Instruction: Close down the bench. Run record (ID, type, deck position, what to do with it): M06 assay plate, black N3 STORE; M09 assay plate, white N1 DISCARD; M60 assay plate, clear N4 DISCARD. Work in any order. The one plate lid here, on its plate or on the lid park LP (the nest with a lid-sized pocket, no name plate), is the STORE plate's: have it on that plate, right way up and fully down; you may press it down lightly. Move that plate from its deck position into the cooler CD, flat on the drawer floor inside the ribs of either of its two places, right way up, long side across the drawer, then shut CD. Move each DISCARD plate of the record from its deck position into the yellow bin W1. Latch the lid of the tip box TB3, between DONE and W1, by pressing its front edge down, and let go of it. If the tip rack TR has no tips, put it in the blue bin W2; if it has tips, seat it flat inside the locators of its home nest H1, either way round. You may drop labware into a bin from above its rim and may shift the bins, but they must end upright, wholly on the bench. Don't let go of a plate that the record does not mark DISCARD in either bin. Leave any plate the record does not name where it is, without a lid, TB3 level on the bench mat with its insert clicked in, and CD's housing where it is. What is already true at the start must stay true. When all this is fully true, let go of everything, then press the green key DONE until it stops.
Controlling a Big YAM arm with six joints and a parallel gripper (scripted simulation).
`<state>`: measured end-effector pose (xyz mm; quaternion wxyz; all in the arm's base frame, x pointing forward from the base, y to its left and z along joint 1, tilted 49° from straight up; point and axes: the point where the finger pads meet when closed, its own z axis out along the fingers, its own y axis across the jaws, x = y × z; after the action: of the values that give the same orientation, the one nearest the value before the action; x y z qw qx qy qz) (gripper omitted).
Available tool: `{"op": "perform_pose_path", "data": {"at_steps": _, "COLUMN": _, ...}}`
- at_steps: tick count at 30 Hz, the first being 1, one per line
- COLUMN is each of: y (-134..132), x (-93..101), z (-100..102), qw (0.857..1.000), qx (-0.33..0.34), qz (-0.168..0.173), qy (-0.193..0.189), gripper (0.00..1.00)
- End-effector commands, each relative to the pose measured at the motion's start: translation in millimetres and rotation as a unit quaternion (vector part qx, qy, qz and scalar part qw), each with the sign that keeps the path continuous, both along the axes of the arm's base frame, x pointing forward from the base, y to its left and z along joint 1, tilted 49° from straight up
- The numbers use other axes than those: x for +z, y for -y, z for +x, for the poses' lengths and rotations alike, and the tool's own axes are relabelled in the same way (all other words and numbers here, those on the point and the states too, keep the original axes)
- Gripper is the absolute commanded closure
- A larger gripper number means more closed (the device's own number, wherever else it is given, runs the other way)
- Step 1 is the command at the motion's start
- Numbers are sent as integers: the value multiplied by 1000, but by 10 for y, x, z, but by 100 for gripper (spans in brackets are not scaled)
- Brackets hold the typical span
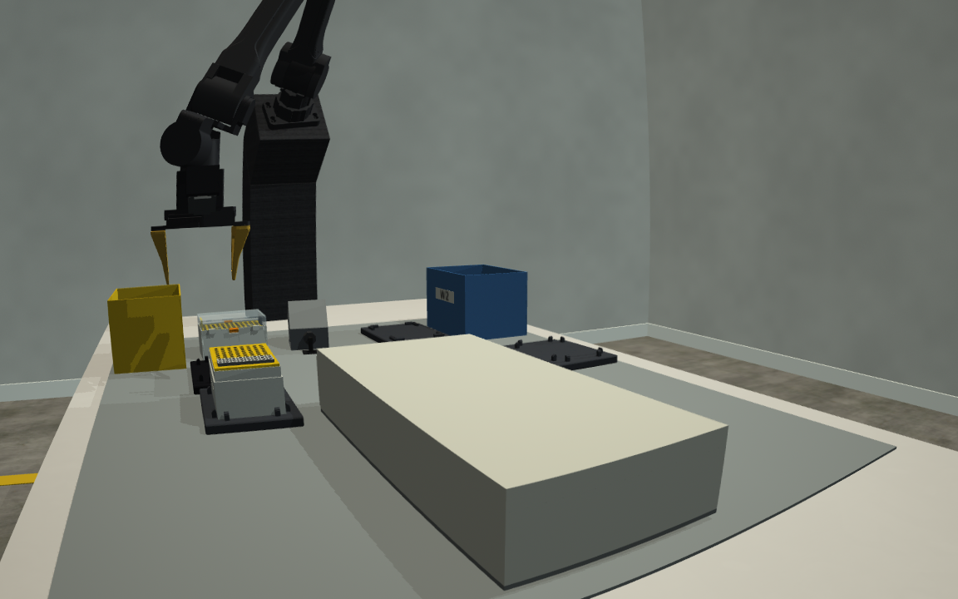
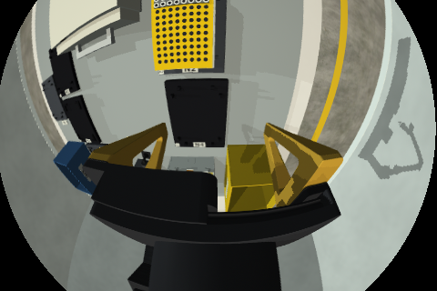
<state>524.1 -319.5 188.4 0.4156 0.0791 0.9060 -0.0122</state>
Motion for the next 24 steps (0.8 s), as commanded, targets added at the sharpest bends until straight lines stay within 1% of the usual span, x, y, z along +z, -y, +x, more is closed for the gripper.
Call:
{"op": "perform_pose_path", "data": {"at_steps": 1, "y": -51, "x": 249, "z": 97, "qw": 1000, "qx": -3, "qz": 1, "qy": 11, "gripper": 0}}
{"op": "perform_pose_path", "data": {"at_steps": 2, "y": -51, "x": 249, "z": 97, "qw": 1000, "qx": -3, "qz": 1, "qy": 11, "gripper": 0}}
{"op": "perform_pose_path", "data": {"at_steps": 6, "y": -88, "x": 328, "z": 201, "qw": 1000, "qx": -3, "qz": 4, "qy": 8, "gripper": 0}}
{"op": "perform_pose_path", "data": {"at_steps": 10, "y": -121, "x": 362, "z": 311, "qw": 1000, "qx": -3, "qz": 8, "qy": 2, "gripper": 0}}
{"op": "perform_pose_path", "data": {"at_steps": 17, "y": -192, "x": 590, "z": 485, "qw": 1000, "qx": -3, "qz": 7, "qy": 4, "gripper": 0}}
{"op": "perform_pose_path", "data": {"at_steps": 19, "y": -192, "x": 590, "z": 485, "qw": 1000, "qx": -3, "qz": 7, "qy": 4, "gripper": 0}}
{"op": "perform_pose_path", "data": {"at_steps": 24, "y": -244, "x": 752, "z": 609, "qw": 1000, "qx": -3, "qz": 7, "qy": 5, "gripper": 0}}
